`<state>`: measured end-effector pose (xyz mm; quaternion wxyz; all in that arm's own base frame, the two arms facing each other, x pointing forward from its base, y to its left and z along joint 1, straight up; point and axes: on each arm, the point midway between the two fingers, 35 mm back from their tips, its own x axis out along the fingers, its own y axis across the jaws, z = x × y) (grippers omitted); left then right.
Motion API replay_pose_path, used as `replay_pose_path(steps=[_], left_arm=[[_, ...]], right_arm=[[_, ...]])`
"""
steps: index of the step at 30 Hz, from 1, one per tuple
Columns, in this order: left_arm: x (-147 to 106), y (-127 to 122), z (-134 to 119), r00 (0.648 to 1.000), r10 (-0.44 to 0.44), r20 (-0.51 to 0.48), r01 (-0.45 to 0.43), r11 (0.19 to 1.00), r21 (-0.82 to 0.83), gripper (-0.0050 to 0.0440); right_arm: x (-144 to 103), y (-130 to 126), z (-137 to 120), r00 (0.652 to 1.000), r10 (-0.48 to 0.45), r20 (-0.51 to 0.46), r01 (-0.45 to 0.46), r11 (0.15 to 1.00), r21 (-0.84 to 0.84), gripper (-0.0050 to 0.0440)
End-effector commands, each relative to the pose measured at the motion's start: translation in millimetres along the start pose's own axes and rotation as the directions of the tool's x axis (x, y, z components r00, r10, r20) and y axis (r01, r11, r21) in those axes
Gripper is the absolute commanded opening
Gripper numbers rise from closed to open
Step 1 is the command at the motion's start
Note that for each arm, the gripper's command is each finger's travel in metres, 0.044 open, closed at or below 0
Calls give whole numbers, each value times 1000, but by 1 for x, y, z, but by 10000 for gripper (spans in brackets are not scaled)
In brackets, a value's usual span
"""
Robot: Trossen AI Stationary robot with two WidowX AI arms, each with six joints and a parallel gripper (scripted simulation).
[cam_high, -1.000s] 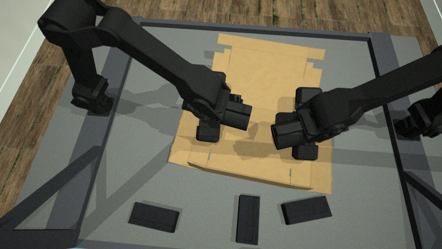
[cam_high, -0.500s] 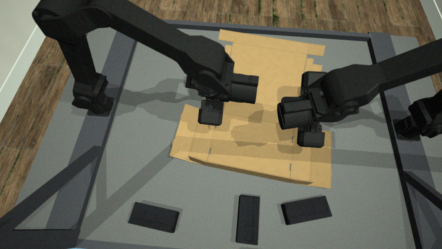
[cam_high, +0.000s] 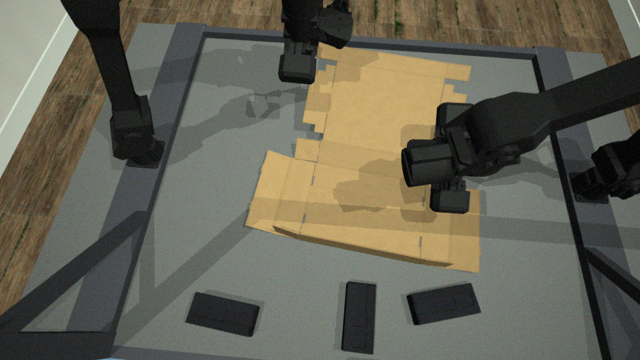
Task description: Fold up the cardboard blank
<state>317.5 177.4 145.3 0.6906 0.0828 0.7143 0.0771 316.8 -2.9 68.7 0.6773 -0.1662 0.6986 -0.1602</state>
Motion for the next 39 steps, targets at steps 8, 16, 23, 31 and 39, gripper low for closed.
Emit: replay_pose_path(steps=[8,16,23,31,39], left_arm=[[-50,84,-57,985,-157,73,156,988,12,0],[-55,89,-63,983,-162,87,161,987,12,0],[-31,98,-48,941,-179,287,240,951,-195,164],[-19,108,-37,889,-152,431,300,906,-300,276],[-11,119,-29,811,-110,575,381,845,-376,276]], right_arm=[[-9,-3,4,1000,9,28,-9,1000,16,294],[-9,-3,4,1000,9,28,-9,1000,16,294],[-9,-3,4,1000,9,28,-9,1000,16,294],[-9,-3,3,1000,9,28,-9,1000,16,294],[-9,-3,3,1000,9,28,-9,1000,16,294]])
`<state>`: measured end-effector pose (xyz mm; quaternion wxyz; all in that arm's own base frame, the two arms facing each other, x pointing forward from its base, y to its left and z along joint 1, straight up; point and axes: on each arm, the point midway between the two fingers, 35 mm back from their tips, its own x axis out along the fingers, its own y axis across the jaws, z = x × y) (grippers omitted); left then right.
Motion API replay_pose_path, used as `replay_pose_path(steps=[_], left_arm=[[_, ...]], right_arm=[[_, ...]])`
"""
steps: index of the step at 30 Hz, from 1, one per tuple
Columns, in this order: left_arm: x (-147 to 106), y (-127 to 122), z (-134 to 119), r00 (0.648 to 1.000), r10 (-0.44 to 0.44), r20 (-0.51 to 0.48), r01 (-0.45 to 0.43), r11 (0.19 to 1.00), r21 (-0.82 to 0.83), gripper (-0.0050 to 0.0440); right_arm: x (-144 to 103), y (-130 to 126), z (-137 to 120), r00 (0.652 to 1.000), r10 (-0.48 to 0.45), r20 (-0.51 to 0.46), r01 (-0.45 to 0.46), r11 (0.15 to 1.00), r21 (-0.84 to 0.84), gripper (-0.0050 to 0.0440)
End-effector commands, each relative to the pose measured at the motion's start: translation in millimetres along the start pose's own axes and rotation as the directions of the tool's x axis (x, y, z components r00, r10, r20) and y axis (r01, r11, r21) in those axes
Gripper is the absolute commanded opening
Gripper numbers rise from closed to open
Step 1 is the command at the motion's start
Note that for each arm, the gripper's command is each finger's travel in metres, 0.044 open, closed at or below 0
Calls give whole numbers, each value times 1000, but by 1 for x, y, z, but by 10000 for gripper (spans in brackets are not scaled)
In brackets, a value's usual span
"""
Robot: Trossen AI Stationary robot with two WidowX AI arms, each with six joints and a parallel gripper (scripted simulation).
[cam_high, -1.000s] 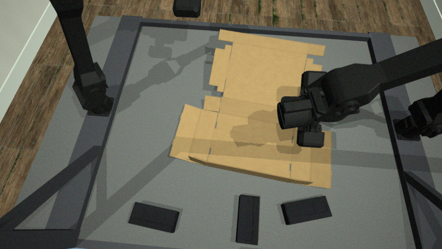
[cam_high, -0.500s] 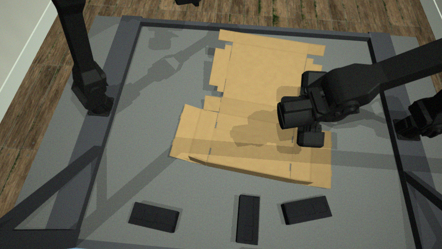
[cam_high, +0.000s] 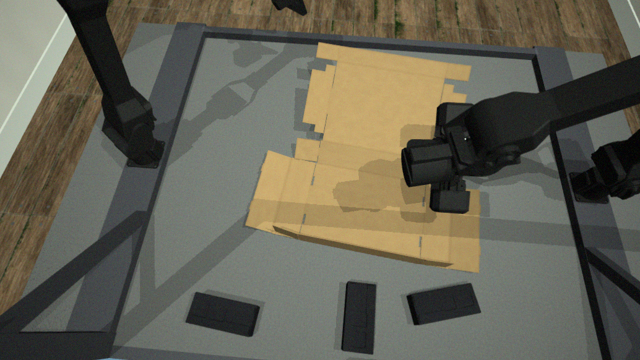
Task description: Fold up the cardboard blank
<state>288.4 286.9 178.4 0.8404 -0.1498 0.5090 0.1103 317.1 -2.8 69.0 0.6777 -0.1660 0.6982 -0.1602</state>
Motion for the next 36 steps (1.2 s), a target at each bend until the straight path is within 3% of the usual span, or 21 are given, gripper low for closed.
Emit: replay_pose_path(steps=[1,4,5,19,21,36], left_arm=[[-3,4,6,991,-6,133,15,998,-66,276],[-2,5,7,988,-10,153,23,997,-78,276],[-3,10,14,979,-1,204,17,997,-76,276],[-1,18,8,889,-90,449,200,958,-206,276],[-1,18,8,889,-90,449,200,958,-206,276],[-13,15,-10,737,-180,651,391,900,-194,276]], right_arm=[[-8,-3,3,1000,8,27,-9,1000,15,294],[-8,-3,3,1000,8,27,-9,1000,15,294],[-8,-3,3,1000,8,27,-9,1000,16,294],[-8,-3,3,1000,8,27,-9,1000,16,294],[-8,-3,3,1000,8,27,-9,1000,16,294],[-9,-3,3,1000,8,27,-9,1000,16,294]])
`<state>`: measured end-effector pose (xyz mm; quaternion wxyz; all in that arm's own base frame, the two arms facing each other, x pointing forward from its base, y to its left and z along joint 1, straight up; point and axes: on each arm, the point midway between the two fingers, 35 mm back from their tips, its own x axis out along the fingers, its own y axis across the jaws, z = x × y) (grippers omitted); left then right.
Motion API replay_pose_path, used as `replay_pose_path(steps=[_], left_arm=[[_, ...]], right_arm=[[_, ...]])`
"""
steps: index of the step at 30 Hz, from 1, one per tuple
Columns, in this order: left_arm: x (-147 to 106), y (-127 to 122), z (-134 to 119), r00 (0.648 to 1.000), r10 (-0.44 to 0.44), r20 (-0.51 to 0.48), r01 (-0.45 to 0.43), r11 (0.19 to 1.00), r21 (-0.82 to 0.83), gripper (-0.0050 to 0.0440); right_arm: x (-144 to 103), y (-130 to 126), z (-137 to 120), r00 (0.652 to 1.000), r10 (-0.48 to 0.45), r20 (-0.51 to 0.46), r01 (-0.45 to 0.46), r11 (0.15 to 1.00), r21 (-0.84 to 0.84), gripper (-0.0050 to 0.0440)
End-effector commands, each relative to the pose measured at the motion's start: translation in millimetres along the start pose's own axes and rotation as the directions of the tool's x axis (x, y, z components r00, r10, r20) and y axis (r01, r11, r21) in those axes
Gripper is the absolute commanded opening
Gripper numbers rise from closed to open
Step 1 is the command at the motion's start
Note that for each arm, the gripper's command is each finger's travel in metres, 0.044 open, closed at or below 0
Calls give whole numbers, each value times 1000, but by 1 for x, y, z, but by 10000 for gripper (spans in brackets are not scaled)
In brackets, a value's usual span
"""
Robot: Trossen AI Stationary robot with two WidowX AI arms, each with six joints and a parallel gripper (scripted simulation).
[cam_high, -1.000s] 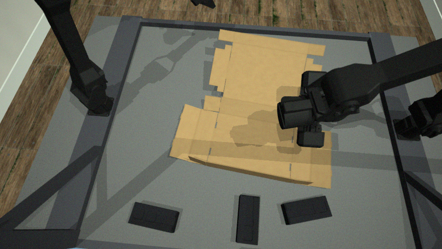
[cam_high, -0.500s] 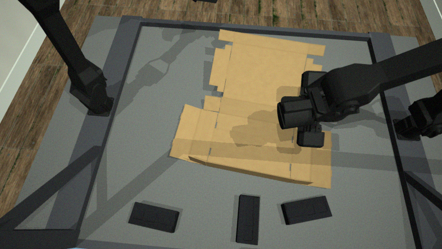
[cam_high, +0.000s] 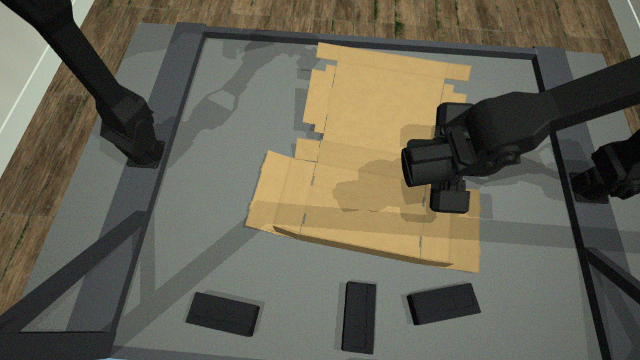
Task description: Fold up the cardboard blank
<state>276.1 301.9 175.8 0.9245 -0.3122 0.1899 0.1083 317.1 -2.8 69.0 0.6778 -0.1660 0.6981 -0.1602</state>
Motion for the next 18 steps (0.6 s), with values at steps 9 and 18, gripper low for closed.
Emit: replay_pose_path(steps=[9,18], left_arm=[[-24,-12,-10,982,-129,137,134,991,-28,276],[-38,-21,-25,961,-209,179,218,975,-32,276]], right_arm=[[-8,-3,3,1000,8,27,-9,1000,16,294],[-8,-3,3,1000,8,27,-9,1000,16,294]])
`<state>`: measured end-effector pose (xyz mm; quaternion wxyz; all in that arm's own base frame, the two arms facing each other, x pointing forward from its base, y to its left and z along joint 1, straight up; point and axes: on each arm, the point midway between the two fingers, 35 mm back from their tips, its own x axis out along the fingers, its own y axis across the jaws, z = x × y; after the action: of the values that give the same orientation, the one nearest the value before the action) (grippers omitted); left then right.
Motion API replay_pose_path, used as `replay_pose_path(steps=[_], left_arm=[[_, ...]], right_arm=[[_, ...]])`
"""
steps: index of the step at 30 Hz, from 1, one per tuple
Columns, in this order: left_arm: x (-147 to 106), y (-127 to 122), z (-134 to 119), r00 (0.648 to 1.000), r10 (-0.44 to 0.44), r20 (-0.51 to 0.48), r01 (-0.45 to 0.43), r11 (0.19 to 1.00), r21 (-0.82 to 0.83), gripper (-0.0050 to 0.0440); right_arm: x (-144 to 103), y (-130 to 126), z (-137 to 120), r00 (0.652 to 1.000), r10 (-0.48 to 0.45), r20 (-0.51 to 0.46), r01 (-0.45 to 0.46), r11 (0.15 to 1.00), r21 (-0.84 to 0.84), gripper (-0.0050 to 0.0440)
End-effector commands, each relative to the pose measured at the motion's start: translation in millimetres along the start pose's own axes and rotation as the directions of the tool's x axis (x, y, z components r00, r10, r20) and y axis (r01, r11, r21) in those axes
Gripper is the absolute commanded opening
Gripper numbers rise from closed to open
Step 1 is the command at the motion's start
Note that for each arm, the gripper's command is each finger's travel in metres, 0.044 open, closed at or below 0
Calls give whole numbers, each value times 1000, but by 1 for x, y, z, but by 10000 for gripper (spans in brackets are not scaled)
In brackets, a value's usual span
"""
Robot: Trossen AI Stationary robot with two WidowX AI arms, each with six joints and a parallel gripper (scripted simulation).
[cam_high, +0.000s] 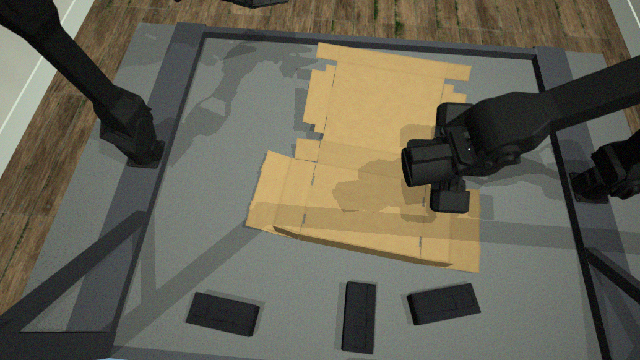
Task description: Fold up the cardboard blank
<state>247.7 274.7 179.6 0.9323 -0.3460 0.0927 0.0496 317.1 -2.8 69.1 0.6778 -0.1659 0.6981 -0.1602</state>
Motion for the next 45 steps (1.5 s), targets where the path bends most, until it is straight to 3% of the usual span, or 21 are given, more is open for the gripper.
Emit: replay_pose_path(steps=[1,11,18,22,25,30,36,45], left_arm=[[-8,-8,-2,999,-33,35,33,999,6,276],[-26,-24,-17,989,-129,66,127,991,37,276],[-29,-28,-19,987,-145,70,141,989,54,276],[-19,-20,-25,987,-144,69,140,989,54,180],[-2,-7,-41,989,-136,56,136,991,14,108],[8,-1,-49,989,-135,54,135,991,12,0],[17,2,-54,988,-140,63,138,990,39,0],[37,11,-75,988,-143,66,140,989,40,0]], right_arm=[[-8,-3,3,1000,8,27,-9,1000,15,294],[-8,-3,3,1000,8,27,-9,1000,16,294],[-8,-3,3,1000,8,27,-9,1000,16,294],[-11,11,14,996,67,61,-69,997,28,198],[-17,36,32,977,172,123,-178,983,39,196],[-22,51,43,959,234,160,-243,969,39,196],[-27,65,53,936,293,194,-305,952,34,196],[-44,99,75,863,428,268,-445,895,3,196]])
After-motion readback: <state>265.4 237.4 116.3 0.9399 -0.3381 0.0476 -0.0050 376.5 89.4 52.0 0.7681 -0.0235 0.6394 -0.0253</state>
